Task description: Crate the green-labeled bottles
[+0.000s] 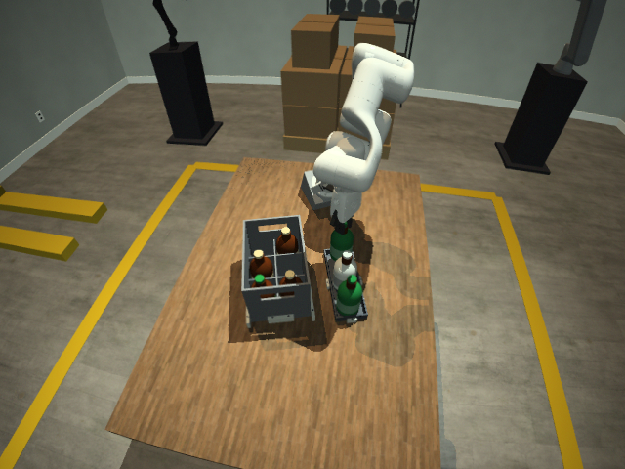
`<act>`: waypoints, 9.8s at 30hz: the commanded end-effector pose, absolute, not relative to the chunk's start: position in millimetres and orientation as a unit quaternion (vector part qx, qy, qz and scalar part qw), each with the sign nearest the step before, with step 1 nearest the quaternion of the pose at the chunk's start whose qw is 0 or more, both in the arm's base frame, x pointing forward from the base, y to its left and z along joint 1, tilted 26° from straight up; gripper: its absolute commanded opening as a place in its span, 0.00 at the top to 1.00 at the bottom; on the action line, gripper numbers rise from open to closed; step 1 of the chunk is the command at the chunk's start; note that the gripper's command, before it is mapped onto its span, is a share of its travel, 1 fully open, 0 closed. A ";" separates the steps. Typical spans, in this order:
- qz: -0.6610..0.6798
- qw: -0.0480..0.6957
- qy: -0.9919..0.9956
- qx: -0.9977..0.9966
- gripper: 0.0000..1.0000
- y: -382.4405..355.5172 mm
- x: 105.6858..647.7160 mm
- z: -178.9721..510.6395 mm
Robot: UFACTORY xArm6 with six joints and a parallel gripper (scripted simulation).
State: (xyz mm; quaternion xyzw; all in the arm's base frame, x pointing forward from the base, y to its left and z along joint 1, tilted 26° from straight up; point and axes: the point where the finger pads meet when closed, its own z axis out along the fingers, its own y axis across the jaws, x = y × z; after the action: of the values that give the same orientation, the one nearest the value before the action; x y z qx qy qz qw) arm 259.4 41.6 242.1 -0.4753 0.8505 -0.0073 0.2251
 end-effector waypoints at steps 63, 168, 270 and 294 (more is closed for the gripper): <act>-0.008 0.226 0.850 -0.475 1.00 33.7 244.2 278.4; -0.008 0.226 0.850 -0.475 1.00 25.4 228.0 315.3; -0.008 0.226 0.850 -0.475 1.00 13.3 204.3 369.1; -0.008 0.226 0.850 -0.475 1.00 12.9 203.5 370.8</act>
State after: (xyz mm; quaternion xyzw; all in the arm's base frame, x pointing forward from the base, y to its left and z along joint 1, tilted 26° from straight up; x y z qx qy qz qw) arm 203.4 13.0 369.9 -0.4752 0.8505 -0.0071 0.2253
